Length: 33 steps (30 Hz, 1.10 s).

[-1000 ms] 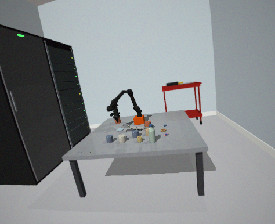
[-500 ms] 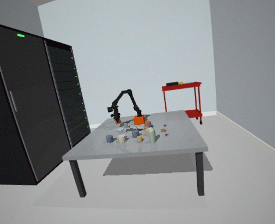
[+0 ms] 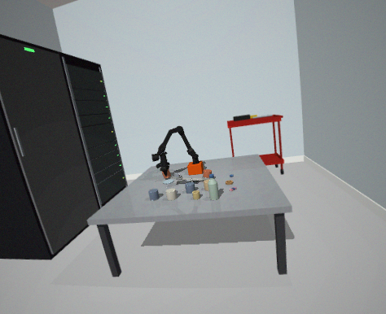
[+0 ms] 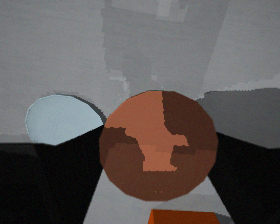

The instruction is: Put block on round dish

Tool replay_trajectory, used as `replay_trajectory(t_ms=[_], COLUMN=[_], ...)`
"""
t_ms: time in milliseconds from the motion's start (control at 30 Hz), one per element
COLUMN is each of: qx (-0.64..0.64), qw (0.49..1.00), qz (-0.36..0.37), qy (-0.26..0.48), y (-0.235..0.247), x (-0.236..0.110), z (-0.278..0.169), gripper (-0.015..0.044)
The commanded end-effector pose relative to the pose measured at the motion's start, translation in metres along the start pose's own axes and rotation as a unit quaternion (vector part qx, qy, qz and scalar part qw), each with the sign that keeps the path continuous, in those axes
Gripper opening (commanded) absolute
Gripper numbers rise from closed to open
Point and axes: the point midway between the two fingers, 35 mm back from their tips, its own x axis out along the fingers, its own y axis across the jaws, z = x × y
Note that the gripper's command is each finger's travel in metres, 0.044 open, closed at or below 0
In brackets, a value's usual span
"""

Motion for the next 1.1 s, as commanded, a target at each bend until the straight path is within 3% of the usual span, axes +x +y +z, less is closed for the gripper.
replay_trajectory(t_ms=[0, 333, 867, 1000, 1067], qx=[-0.002, -0.002, 0.0, -0.002, -0.002], qw=[1.0, 1.0, 1.0, 1.0, 1.0], qz=[0.003, 0.003, 0.001, 0.003, 0.003], qy=[-0.003, -0.003, -0.002, -0.003, -0.003], y=[0.001, 0.001, 0.0, 0.001, 0.001], x=[0.003, 0.019, 0.011, -0.037, -0.04], z=[0.001, 0.001, 0.002, 0.001, 0.001], gripper=[0.0, 0.0, 0.042, 0.044, 0.044])
